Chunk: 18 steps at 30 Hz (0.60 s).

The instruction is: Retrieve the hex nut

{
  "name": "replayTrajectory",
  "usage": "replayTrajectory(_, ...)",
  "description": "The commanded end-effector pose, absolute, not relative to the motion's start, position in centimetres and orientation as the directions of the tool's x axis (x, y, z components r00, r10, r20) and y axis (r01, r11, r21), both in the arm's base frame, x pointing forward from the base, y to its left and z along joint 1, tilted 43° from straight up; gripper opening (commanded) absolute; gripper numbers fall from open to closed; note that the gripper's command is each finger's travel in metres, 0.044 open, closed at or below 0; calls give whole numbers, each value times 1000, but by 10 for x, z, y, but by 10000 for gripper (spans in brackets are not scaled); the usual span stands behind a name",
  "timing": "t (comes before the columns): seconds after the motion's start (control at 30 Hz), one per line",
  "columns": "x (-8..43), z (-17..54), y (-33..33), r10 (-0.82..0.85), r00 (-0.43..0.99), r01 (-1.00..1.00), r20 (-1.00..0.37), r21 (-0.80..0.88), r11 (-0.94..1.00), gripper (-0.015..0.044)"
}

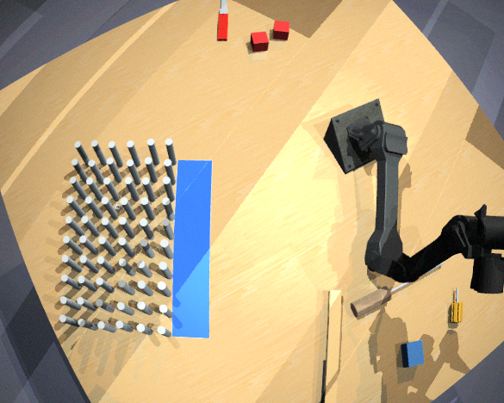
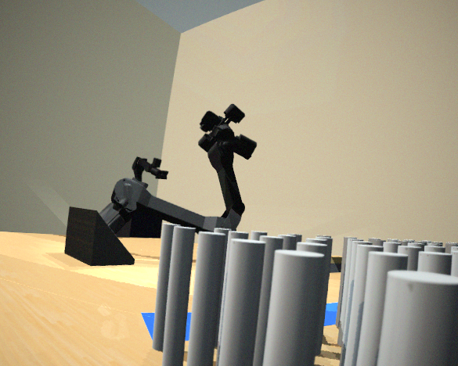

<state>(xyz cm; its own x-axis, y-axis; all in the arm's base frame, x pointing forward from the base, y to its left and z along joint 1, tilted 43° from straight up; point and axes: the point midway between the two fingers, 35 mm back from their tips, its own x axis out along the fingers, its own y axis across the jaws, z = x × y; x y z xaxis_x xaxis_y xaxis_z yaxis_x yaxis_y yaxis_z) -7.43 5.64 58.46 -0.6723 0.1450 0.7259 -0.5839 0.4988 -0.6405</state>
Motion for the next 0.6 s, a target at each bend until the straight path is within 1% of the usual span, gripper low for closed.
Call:
replayTrajectory(0.0, -76, 585, 54, 137, -674, -590, 726, -640, 492, 426)
replayTrajectory(0.03, -79, 584, 47, 113, -677, -607, 727, -639, 472, 440)
replayTrajectory(0.17, -102, 580, -10, -74, -686, -709, 724, -641, 294, 440)
replayTrajectory(0.3, -113, 569, -72, -270, -658, -744, 703, -663, 85, 440)
replayTrajectory(0.43, -111, 551, -132, -454, -595, -699, 664, -705, -116, 440)
replayTrajectory(0.57, -96, 529, -189, -619, -497, -582, 608, -763, -283, 440)
